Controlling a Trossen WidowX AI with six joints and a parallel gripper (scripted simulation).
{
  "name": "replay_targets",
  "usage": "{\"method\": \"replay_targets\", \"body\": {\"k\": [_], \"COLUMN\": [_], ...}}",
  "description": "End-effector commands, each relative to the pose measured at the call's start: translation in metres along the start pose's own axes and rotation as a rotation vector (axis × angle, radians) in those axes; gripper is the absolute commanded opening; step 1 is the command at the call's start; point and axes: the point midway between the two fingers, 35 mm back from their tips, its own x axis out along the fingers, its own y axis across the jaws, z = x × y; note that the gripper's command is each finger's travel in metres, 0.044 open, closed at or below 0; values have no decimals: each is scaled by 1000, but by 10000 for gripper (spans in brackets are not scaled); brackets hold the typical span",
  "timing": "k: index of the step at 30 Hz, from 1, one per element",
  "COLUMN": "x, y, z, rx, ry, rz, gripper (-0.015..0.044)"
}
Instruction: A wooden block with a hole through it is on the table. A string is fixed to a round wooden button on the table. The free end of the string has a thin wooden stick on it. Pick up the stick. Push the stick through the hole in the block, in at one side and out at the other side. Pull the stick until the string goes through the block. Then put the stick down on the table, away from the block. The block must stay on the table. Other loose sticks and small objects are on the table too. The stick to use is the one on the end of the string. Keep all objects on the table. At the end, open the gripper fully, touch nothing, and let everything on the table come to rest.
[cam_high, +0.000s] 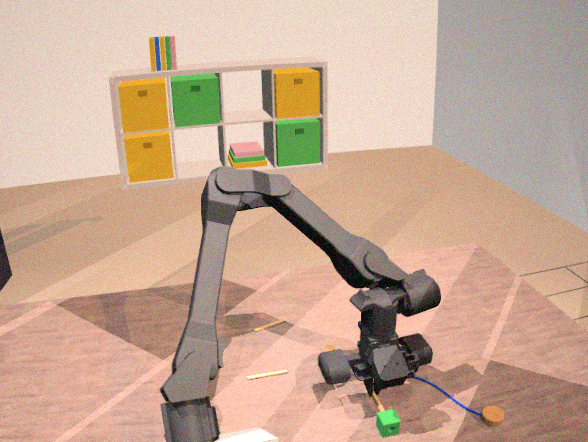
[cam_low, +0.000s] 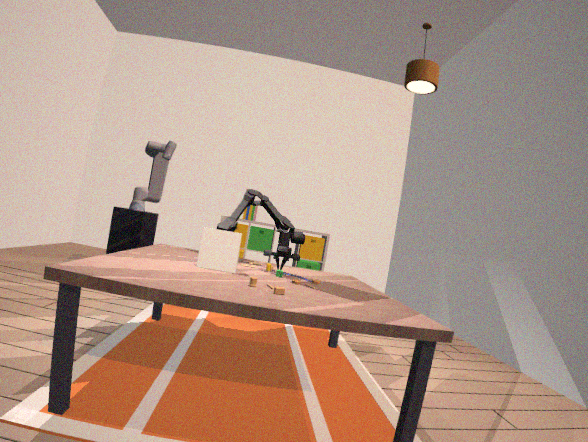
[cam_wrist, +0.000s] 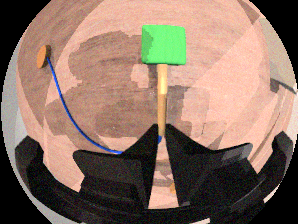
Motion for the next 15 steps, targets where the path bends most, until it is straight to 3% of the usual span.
{"method": "replay_targets", "body": {"k": [1,15], "x": [3,3], "y": [-4,-4], "z": [7,21], "rx": [7,7], "ry": [1,1], "rz": [-12,-12], "gripper": [0,0]}}
